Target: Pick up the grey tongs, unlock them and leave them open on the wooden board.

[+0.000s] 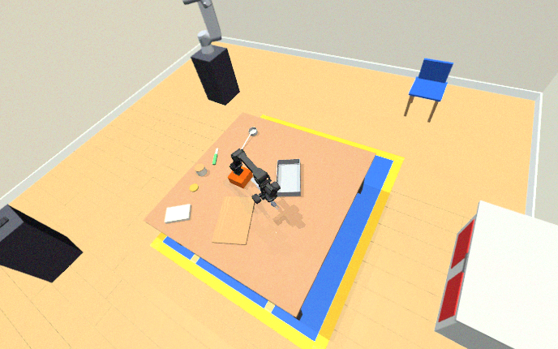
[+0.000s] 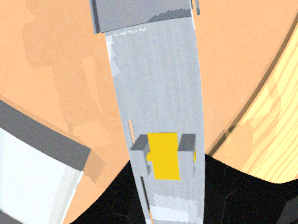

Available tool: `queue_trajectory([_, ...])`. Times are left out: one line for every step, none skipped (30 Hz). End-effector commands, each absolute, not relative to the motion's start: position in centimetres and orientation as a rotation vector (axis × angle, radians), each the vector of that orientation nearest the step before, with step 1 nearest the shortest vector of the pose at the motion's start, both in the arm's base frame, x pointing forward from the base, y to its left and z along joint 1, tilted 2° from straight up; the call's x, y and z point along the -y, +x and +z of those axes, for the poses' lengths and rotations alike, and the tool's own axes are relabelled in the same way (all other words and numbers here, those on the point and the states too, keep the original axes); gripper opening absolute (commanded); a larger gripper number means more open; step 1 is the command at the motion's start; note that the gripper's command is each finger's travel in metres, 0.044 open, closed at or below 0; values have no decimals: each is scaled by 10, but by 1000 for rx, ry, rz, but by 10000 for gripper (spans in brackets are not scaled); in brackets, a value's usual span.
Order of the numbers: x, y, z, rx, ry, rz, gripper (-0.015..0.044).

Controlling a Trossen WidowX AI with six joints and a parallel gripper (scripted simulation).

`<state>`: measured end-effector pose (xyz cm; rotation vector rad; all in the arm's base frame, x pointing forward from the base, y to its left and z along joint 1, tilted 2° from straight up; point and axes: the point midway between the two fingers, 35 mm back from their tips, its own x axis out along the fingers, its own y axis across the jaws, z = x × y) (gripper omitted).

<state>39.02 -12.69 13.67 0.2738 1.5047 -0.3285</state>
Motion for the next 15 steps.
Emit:
queue_trajectory([140, 383, 138, -1500, 304, -357, -150])
queue_trajectory([145, 380, 138, -1499, 314, -369, -150])
queue_trajectory([151, 376, 138, -1497, 327, -383, -150])
queue_trajectory([157, 373, 139, -1494, 341, -396, -150])
queue_trajectory([163, 369, 139, -1492, 355, -410, -150])
queue_trajectory([169, 366, 139, -1489, 368, -424, -150])
queue_trajectory([174, 362, 139, -1486, 382, -436, -150])
queue_trajectory([180, 358, 139, -1483, 395, -449, -150])
queue_trajectory([185, 354, 140, -1480, 408, -463, -150])
queue_trajectory([191, 350, 140, -1477, 420, -476, -150])
queue_trajectory([196, 346, 140, -1474, 430, -489, -150])
queue_trajectory([201, 342, 140, -1471, 443, -503, -150])
queue_trajectory([207, 338, 140, -1468, 457, -517, -150])
queue_trajectory([212, 333, 140, -1466, 468, -528, -150])
queue_trajectory([217, 329, 140, -1463, 483, -543, -150])
